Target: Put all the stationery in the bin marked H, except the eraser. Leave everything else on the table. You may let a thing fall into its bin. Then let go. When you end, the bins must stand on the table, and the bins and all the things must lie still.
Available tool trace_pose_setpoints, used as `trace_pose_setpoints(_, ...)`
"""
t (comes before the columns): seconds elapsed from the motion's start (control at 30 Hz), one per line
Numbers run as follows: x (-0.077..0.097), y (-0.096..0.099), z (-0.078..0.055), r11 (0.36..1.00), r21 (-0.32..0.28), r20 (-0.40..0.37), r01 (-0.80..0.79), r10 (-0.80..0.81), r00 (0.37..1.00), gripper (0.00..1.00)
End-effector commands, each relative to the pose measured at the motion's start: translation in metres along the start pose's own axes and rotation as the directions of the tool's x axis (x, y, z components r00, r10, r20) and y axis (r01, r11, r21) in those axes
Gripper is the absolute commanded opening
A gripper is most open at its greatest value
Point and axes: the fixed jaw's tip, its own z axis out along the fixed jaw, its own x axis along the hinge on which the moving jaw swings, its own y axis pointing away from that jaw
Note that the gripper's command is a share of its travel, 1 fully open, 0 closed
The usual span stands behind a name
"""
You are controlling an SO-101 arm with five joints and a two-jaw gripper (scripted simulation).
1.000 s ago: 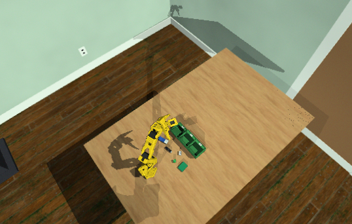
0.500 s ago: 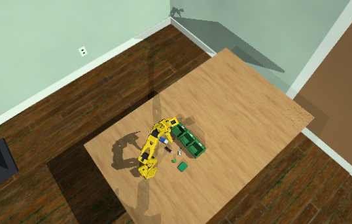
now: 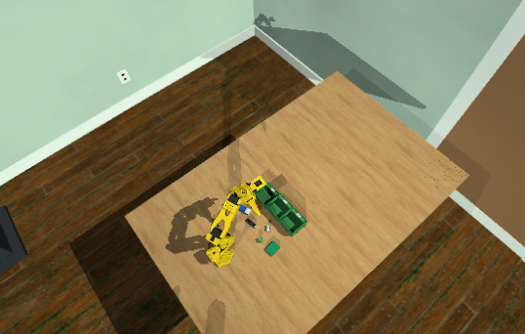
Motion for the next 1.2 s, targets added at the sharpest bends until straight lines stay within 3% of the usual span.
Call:
trace_pose_setpoints(0.0, 0.005, -0.003, -0.003, 0.997, 0.001, -0.004, 0.071, -0.071, 0.997, 1.0)
trace_pose_setpoints(0.1, 0.008, -0.004, -0.002, 0.996, 0.007, -0.016, 0.089, -0.089, 0.996, 1.0)
trace_pose_setpoints(0.13, 0.012, -0.006, 0.005, 0.996, 0.022, -0.049, 0.083, -0.081, 0.995, 1.0)
trace_pose_setpoints(0.67, 0.036, -0.019, 0.014, 0.944, 0.024, -0.139, 0.33, -0.323, 0.936, 1.0)
trace_pose_setpoints(0.7, 0.043, -0.023, 0.019, 0.945, 0.035, -0.194, 0.325, -0.312, 0.93, 1.0)
trace_pose_setpoints(1.17, 0.059, -0.032, 0.021, 0.838, -0.017, -0.242, 0.546, -0.533, 0.811, 1.0)
